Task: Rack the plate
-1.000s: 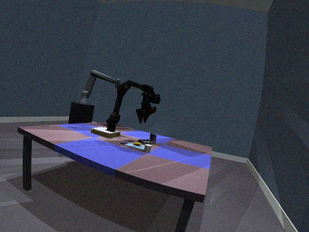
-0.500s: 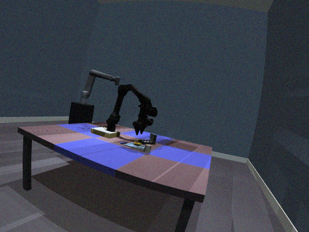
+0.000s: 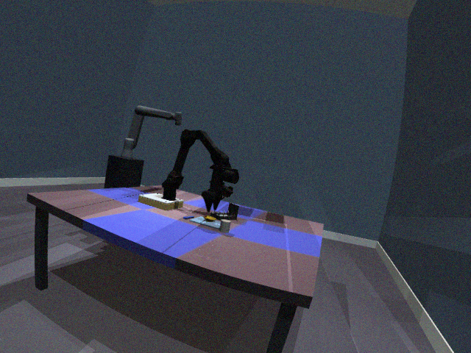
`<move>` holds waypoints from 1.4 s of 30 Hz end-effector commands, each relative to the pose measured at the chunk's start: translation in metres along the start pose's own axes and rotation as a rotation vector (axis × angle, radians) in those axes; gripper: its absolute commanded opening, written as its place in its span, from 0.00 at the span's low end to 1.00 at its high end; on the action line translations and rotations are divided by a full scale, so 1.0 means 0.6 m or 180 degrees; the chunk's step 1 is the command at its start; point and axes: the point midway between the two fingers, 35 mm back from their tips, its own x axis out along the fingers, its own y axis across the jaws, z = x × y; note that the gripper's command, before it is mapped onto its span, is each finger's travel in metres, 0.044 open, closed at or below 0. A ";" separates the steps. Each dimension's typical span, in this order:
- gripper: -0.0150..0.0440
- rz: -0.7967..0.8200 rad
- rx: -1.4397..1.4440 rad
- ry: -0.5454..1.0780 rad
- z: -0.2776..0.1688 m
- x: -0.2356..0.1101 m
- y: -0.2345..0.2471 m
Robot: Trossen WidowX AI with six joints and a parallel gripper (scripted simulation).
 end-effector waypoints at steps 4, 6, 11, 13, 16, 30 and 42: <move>0.93 -0.0005 -0.0011 0.0025 -0.003 0.025 0.001; 0.93 -0.0006 -0.0012 0.0025 -0.003 0.030 0.001; 0.93 -0.0005 -0.0011 0.0025 -0.004 0.044 0.002; 0.93 -0.0005 -0.0011 0.0025 -0.004 0.049 0.002; 0.93 -0.0005 -0.0011 0.0025 -0.005 0.057 0.003; 0.85 -0.0003 -0.0010 0.0024 -0.009 0.084 0.006; 0.80 -0.0003 -0.0010 0.0024 -0.009 0.084 0.006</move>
